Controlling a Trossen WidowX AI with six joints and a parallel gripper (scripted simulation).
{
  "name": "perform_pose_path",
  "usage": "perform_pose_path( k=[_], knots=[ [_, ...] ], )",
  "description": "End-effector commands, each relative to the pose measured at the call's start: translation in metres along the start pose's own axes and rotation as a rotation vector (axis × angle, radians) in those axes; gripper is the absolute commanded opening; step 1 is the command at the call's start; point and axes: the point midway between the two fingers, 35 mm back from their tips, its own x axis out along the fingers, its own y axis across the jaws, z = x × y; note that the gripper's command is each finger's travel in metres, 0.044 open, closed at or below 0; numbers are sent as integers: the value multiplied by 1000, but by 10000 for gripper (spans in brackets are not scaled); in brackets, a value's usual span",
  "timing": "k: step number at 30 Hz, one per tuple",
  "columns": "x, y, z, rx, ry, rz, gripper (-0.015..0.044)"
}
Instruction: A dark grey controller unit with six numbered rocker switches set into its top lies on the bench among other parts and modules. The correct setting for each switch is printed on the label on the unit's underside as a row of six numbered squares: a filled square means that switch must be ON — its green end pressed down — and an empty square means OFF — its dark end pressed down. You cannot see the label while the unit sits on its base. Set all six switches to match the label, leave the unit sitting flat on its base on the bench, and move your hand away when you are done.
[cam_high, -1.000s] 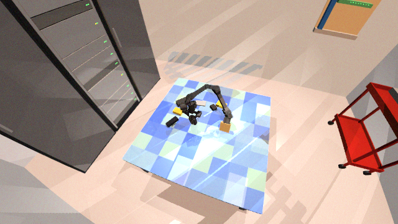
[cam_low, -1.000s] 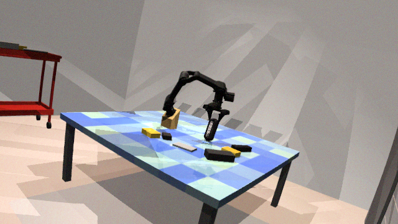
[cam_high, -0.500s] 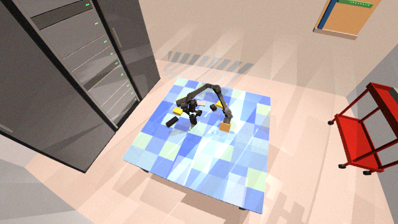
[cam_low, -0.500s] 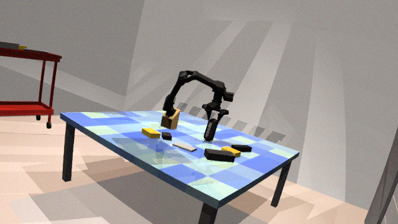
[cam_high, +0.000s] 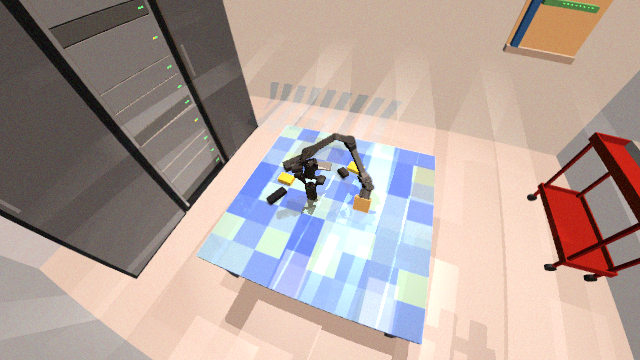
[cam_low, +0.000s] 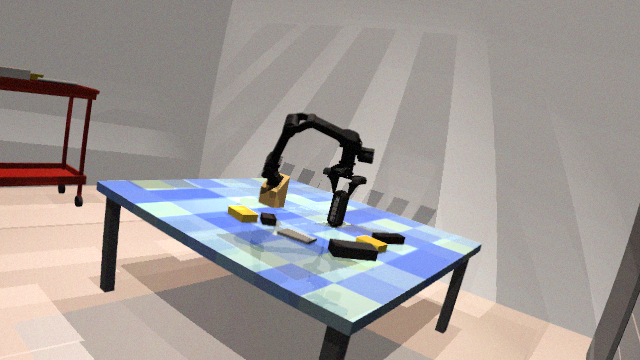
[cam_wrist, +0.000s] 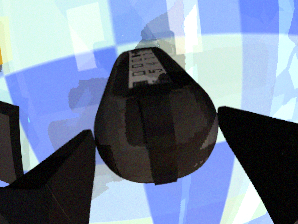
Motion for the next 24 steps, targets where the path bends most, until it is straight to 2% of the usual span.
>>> perform_pose_path(
  k=[1,24],
  knots=[
    [6,-1,8,-2,-17,-10,338],
    [9,-1,27,-3,-18,-11,338]
  ],
)
